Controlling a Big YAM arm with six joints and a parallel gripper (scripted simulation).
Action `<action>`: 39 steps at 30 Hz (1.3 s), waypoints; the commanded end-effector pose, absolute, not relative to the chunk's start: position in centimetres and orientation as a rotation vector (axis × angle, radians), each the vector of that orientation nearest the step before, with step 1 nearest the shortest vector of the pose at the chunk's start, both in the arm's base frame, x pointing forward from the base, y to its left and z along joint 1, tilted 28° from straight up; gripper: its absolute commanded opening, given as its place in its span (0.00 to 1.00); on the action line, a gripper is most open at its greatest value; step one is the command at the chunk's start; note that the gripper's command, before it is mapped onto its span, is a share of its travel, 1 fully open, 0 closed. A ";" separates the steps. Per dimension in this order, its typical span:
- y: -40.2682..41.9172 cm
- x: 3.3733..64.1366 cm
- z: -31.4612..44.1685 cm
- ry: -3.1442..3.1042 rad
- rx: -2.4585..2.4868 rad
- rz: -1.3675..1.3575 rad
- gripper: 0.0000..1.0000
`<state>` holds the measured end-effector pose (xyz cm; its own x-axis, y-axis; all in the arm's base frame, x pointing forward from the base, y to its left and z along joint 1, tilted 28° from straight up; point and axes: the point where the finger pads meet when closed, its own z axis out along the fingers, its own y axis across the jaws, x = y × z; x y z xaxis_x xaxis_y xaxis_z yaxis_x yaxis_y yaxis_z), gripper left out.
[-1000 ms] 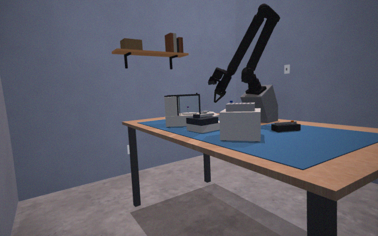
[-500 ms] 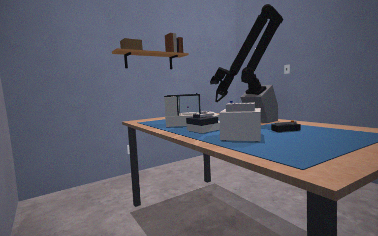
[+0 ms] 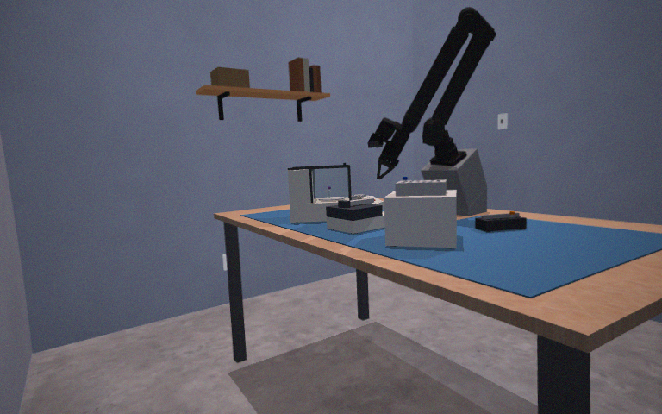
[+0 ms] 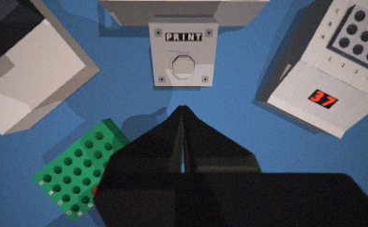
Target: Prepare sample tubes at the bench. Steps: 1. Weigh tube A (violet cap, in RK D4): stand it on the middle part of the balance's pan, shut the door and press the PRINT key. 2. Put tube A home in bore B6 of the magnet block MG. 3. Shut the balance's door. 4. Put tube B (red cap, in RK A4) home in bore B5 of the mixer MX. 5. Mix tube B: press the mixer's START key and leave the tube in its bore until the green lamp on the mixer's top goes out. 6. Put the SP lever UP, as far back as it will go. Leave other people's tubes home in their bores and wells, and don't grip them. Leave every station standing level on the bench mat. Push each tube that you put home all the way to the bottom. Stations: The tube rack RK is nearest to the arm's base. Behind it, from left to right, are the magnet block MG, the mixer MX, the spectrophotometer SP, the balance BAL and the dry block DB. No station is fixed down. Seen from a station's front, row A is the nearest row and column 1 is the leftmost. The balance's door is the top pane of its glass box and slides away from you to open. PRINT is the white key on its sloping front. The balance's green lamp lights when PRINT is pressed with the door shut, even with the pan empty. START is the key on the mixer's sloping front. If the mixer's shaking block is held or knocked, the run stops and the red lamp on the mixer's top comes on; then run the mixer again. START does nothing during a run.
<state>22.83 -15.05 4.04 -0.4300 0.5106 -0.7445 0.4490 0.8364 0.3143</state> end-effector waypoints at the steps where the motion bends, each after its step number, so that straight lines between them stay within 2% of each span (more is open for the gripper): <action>1: -15.7 23.2 4.9 2.073 0.693 0.071 0.00; 26: -15.7 23.2 4.9 2.073 0.693 0.071 0.00; 39: -16.3 25.6 3.9 2.063 0.687 0.075 0.00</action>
<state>23.66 -15.06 2.61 -0.4468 0.5145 -0.7319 0.4516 0.8359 0.3119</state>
